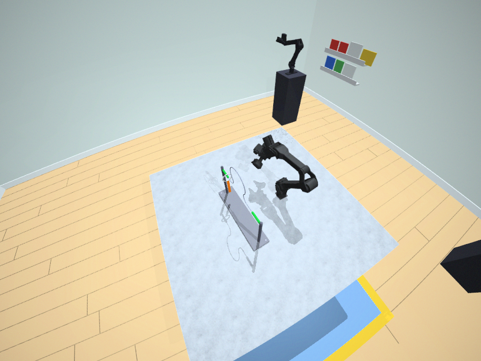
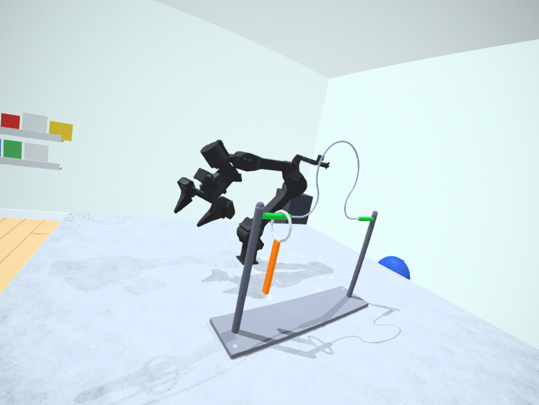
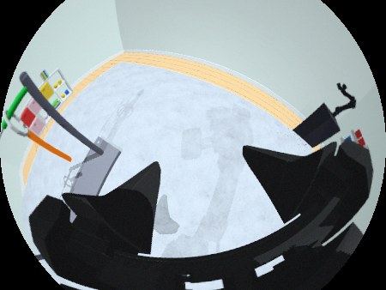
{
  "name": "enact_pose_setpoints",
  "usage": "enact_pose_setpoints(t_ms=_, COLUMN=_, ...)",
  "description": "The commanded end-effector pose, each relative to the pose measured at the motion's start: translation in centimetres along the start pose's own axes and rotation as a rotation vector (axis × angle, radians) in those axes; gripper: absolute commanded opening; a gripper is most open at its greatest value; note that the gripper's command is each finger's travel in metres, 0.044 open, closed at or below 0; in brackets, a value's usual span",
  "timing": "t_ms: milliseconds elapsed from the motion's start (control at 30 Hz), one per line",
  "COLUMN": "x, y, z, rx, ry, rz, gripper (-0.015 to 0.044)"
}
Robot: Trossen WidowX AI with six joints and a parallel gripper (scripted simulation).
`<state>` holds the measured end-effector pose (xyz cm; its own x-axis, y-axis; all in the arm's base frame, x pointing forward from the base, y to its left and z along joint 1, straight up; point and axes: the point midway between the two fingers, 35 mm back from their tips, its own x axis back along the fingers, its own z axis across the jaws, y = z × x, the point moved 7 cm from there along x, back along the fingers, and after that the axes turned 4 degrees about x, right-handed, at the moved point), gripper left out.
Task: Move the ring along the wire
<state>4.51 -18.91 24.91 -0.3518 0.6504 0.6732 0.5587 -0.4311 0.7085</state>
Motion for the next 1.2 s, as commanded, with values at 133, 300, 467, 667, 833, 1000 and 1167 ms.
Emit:
enact_pose_setpoints(t_ms=133, x=-3.2, y=0.6, z=0.1, rx=0.013, ry=0.076, rz=-0.094, gripper=0.0269)
enact_pose_setpoints(t_ms=300, x=-7.3, y=0.8, z=0.9, rx=0.036, ry=0.193, rz=-0.222, gripper=0.0160)
enact_pose_setpoints(t_ms=467, x=-10.5, y=0.2, z=2.4, rx=0.067, ry=0.317, rz=-0.342, gripper=0.0160)
enact_pose_setpoints(t_ms=667, x=-12.9, y=-1.3, z=4.9, rx=0.112, ry=0.474, rz=-0.474, gripper=0.0160)
enact_pose_setpoints(t_ms=833, x=-13.8, y=-3.1, z=7.4, rx=0.157, ry=0.611, rz=-0.574, gripper=0.0160)
enact_pose_setpoints(t_ms=1000, x=-13.5, y=-5.2, z=9.9, rx=0.209, ry=0.753, rz=-0.664, gripper=0.0160)
enact_pose_setpoints(t_ms=1167, x=-12.6, y=-6.7, z=11.5, rx=0.248, ry=0.850, rz=-0.718, gripper=0.0160)
